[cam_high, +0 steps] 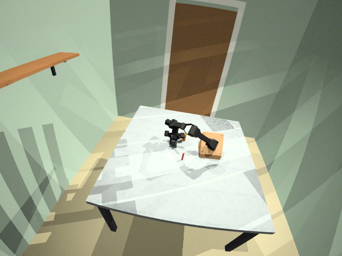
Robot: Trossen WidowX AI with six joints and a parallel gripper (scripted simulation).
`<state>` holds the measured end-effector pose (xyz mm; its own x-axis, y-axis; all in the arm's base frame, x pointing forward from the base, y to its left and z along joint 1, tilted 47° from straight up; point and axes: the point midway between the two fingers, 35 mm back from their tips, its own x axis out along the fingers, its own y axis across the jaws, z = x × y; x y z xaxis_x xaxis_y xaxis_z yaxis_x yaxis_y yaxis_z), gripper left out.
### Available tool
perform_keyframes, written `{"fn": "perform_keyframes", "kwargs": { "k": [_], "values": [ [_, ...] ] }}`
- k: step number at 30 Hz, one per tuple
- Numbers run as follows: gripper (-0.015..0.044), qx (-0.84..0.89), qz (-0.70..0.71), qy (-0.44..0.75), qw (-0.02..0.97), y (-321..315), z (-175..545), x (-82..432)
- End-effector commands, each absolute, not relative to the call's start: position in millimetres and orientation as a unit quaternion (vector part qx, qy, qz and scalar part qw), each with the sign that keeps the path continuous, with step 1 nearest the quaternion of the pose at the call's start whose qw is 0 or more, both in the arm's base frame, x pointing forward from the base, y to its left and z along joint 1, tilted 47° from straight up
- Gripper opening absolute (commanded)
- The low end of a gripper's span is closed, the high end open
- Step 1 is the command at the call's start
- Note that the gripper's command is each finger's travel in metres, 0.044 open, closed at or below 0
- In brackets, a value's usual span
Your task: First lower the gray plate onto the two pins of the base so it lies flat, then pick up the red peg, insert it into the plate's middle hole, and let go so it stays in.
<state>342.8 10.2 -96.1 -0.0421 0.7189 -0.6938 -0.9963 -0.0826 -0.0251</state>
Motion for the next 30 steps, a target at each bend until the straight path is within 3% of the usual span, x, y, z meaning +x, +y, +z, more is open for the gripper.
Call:
{"fn": "perform_keyframes", "kwargs": {
  "k": [1,10,15,23,30],
  "values": [
    [0.0210,-0.284,0.679,0.244,0.631,10.1,-95.7,343.1],
    [0.0440,-0.284,0.679,0.244,0.631,10.1,-95.7,343.1],
    [0.0440,-0.284,0.679,0.244,0.631,7.8,-94.0,343.8],
    [0.0440,-0.281,0.679,0.247,0.632,-74.3,-17.5,348.3],
    [0.0440,-0.276,0.677,0.251,0.634,-77.0,-16.2,350.4]
  ]
}}
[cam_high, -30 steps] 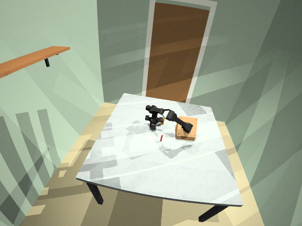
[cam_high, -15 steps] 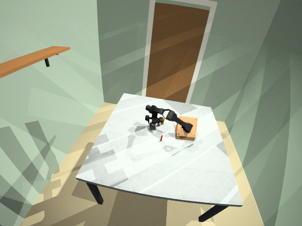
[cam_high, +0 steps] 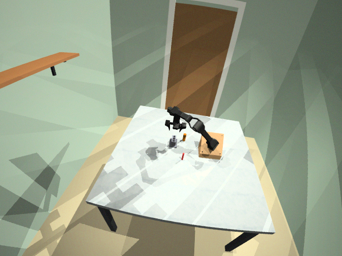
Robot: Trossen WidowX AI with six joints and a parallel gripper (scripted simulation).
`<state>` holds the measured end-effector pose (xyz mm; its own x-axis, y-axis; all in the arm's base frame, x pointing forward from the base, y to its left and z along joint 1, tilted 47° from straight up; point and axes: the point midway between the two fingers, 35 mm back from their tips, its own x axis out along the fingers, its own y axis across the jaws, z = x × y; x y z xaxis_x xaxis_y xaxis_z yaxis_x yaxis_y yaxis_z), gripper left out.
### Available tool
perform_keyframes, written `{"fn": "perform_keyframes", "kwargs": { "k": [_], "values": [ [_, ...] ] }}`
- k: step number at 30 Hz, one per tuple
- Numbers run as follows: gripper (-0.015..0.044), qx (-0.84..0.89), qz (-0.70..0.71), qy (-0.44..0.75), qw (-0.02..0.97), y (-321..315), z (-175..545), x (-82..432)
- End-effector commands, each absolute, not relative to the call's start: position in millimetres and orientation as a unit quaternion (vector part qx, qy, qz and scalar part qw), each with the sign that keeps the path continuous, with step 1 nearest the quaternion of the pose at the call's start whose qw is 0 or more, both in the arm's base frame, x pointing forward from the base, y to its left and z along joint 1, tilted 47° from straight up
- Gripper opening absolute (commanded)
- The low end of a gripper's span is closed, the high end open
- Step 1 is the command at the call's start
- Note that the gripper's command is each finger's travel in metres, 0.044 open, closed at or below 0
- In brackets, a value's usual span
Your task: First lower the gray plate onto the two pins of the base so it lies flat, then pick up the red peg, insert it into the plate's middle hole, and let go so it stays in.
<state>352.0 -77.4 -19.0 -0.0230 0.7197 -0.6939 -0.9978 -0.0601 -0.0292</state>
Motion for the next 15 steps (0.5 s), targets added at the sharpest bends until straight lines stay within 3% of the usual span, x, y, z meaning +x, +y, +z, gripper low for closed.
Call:
{"fn": "perform_keyframes", "kwargs": {
  "k": [1,8,15],
  "values": [
    [0.0440,-0.263,0.671,0.266,0.640,-74.7,-13.0,349.8],
    [0.0440,-0.065,0.563,0.452,0.689,-43.1,29.5,337.9],
    [0.0440,0.145,0.401,0.601,0.676,-10.5,67.1,317.3]
  ]
}}
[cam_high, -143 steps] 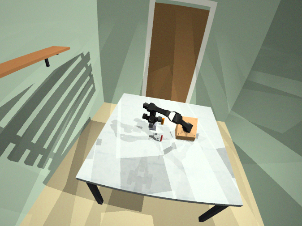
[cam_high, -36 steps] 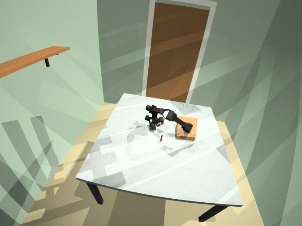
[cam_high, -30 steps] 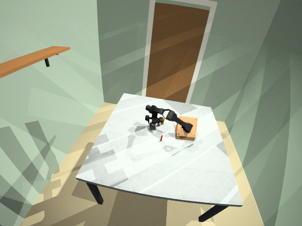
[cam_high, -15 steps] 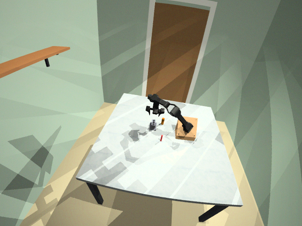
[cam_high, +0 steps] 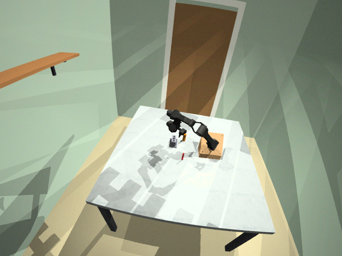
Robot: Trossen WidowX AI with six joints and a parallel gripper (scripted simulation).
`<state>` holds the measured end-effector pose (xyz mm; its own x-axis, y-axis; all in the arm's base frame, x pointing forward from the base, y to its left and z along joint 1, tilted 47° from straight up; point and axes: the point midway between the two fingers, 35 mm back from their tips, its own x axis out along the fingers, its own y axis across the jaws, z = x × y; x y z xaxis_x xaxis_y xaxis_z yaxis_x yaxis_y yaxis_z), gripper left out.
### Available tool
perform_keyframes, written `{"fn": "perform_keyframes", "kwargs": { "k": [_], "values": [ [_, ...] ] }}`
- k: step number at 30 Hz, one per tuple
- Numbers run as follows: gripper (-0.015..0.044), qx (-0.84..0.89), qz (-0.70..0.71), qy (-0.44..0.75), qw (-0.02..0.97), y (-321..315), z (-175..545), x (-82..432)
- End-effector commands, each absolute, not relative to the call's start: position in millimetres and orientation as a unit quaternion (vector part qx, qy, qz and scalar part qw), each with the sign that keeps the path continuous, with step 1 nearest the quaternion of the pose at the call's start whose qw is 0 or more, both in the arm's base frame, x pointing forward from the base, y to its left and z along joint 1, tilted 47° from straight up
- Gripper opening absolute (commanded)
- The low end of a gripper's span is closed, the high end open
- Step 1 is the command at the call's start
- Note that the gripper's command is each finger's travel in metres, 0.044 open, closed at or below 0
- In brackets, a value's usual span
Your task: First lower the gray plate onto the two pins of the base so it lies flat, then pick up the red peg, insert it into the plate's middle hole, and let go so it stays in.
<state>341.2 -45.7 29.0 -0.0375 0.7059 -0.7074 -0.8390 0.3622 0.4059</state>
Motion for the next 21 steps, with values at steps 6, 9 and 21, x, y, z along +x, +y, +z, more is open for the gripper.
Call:
{"fn": "perform_keyframes", "kwargs": {
  "k": [6,9,21],
  "values": [
    [0.0440,0.271,0.281,0.666,0.636,9.9,87.9,299.7],
    [0.0440,0.315,0.234,0.684,0.615,17.2,94.8,292.3],
    [0.0440,0.476,0.035,0.723,0.500,44.4,117.4,258.9]
  ]
}}
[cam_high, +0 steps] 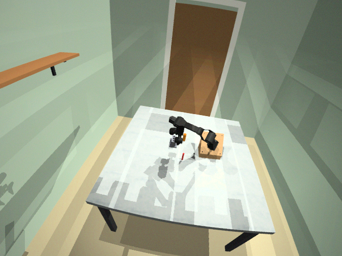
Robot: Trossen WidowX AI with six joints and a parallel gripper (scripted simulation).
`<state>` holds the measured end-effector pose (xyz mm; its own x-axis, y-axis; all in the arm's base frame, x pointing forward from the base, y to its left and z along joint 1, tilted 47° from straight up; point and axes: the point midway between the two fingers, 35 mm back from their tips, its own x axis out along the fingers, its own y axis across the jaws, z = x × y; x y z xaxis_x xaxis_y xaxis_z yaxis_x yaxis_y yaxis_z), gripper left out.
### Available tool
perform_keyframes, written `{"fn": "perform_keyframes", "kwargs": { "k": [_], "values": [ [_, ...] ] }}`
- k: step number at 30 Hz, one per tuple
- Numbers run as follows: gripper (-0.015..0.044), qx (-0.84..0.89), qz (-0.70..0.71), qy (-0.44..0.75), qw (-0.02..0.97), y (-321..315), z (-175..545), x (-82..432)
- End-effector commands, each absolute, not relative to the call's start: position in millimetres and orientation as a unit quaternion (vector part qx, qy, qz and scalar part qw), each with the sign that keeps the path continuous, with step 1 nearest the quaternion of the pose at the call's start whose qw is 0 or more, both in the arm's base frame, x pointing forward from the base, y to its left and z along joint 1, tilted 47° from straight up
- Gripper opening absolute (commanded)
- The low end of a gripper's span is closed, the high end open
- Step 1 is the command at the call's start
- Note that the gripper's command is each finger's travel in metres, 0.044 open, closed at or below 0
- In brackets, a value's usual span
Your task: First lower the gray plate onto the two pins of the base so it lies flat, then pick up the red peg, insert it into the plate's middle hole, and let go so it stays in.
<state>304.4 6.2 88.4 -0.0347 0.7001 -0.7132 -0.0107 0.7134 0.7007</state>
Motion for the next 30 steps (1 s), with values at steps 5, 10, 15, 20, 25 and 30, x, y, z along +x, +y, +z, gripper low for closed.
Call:
{"fn": "perform_keyframes", "kwargs": {
  "k": [5,10,15,20,25,30],
  "values": [
    [0.0440,0.534,-0.051,0.722,0.437,53.2,123.4,245.5],
    [0.0440,0.555,-0.088,0.719,0.409,55.3,124.7,242.0],
    [0.0440,0.555,-0.088,0.719,0.409,53.2,122.5,240.7],
    [0.0440,0.555,-0.088,0.719,0.409,53.2,122.5,240.7],
    [0.0440,0.555,-0.088,0.719,0.409,53.2,122.5,240.7],
    [0.0440,0.555,-0.088,0.719,0.409,68.1,108.4,240.1]
  ]
}}
